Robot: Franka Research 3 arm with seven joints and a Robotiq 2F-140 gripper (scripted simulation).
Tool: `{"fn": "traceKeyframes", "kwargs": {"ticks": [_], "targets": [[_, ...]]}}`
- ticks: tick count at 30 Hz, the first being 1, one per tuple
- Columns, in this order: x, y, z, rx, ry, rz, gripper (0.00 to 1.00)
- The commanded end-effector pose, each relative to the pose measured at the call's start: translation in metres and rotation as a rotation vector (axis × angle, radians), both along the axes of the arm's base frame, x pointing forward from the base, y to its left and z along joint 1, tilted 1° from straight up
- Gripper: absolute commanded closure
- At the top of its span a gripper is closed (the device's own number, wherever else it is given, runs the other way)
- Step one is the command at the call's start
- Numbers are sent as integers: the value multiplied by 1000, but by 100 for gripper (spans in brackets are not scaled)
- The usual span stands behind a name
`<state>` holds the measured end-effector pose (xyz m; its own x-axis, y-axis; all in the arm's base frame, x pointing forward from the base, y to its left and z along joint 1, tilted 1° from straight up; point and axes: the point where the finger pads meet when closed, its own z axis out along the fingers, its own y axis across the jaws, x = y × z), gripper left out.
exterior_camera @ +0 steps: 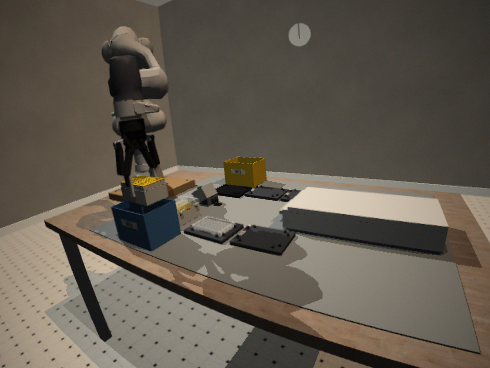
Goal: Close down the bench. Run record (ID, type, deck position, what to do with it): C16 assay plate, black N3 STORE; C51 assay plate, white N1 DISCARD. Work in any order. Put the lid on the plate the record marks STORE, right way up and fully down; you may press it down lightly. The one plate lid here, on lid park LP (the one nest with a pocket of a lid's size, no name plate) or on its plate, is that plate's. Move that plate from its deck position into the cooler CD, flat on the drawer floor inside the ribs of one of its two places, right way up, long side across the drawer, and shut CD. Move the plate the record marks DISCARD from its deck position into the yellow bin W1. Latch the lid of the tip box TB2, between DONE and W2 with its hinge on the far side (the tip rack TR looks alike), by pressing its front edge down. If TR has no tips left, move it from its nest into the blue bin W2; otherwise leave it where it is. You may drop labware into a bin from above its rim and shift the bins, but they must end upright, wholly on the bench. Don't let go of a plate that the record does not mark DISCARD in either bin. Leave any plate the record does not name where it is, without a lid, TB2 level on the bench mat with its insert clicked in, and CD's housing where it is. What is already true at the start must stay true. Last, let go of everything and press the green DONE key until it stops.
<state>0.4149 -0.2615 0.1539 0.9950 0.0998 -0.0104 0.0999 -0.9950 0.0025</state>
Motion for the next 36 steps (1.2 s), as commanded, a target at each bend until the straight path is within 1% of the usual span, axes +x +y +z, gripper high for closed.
{"fn": "traceKeyframes", "kwargs": {"ticks": [1,3,36], "targets": [[-7,-7,2,-5,-5,25,100],[-11,-9,2,-5,-5,25,100],[-11,-9,2,-5,-5,25,100]]}}
